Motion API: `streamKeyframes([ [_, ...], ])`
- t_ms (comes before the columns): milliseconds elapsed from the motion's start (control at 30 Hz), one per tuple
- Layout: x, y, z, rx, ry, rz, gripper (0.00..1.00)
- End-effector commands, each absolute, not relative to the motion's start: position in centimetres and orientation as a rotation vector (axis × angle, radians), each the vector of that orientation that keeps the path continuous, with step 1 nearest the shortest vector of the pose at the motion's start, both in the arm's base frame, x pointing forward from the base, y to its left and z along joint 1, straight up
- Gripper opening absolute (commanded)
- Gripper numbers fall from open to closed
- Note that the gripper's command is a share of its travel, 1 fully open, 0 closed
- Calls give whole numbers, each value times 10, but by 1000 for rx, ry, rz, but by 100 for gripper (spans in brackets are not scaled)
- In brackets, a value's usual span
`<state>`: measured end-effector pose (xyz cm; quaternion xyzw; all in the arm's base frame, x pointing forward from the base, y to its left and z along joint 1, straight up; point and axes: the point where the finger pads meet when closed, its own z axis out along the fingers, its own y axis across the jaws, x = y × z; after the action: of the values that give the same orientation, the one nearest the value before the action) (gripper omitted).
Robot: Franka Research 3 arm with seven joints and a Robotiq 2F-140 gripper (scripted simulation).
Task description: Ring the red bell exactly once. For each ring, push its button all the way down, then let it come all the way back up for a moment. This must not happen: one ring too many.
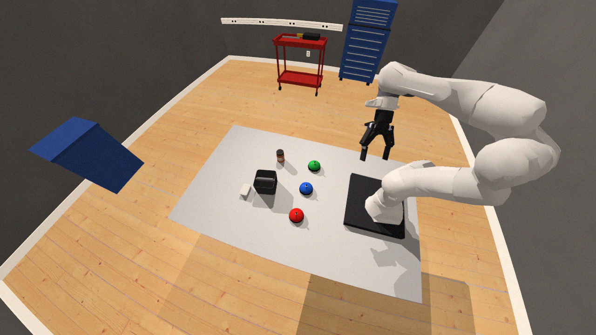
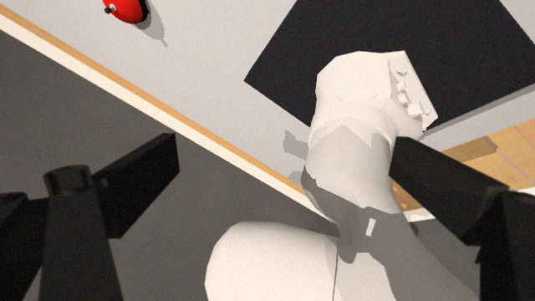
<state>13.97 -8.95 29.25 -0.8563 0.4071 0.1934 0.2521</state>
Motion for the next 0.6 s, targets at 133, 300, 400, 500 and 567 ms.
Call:
streamKeyframes([
  [133,140,-89,292,-2329,1107,526,100],
  [300,140,-89,292,-2329,1107,526,100],
  [400,140,-89,292,-2329,1107,526,100],
  [500,140,-89,292,-2329,1107,526,100],
  [567,140,-90,292,-2331,1105,526,10],
])
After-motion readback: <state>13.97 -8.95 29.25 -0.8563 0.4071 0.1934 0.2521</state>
